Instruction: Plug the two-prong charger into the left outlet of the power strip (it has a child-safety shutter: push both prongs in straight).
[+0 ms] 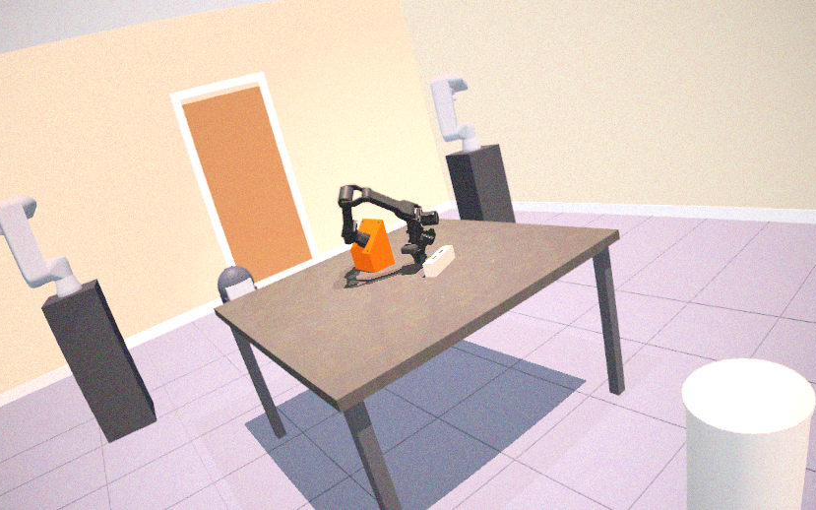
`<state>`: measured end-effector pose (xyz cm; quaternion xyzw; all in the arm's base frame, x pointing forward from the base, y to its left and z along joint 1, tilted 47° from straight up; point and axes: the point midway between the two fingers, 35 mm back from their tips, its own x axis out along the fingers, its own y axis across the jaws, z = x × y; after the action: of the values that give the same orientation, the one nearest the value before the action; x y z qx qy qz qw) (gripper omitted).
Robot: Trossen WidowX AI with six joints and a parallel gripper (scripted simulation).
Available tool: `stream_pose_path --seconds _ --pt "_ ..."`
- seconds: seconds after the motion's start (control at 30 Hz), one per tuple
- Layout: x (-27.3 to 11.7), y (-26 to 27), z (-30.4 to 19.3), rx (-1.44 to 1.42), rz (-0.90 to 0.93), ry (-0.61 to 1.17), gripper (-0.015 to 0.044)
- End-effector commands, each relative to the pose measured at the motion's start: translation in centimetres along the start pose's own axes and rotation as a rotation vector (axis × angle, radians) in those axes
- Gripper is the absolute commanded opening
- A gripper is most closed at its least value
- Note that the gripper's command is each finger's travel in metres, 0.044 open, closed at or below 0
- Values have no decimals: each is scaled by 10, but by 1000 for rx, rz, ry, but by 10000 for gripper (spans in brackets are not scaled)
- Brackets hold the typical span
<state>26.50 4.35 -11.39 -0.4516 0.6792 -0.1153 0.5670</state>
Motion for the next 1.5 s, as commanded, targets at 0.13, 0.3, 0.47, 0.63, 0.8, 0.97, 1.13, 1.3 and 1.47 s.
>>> stream_pose_path --seconds 0.13,0.3,0.47,0.63,0.8,0.97,1.13,1.3,1.47 --pt "-2 2 10 -7 1 -4 0" --pt "-2 3 15 -10 0 -4 0" --pt "-2 4 20 -12 0 -4 0" --pt "-2 5 25 -15 -1 -4 0" --pt "-2 5 26 -16 -1 -4 0" --pt "-2 5 26 -16 -1 -4 0" --pt "-2 5 26 -16 -1 -4 0" --pt "-2 5 27 -16 -1 -4 0" --pt "-3 5 28 -16 -1 -5 0"
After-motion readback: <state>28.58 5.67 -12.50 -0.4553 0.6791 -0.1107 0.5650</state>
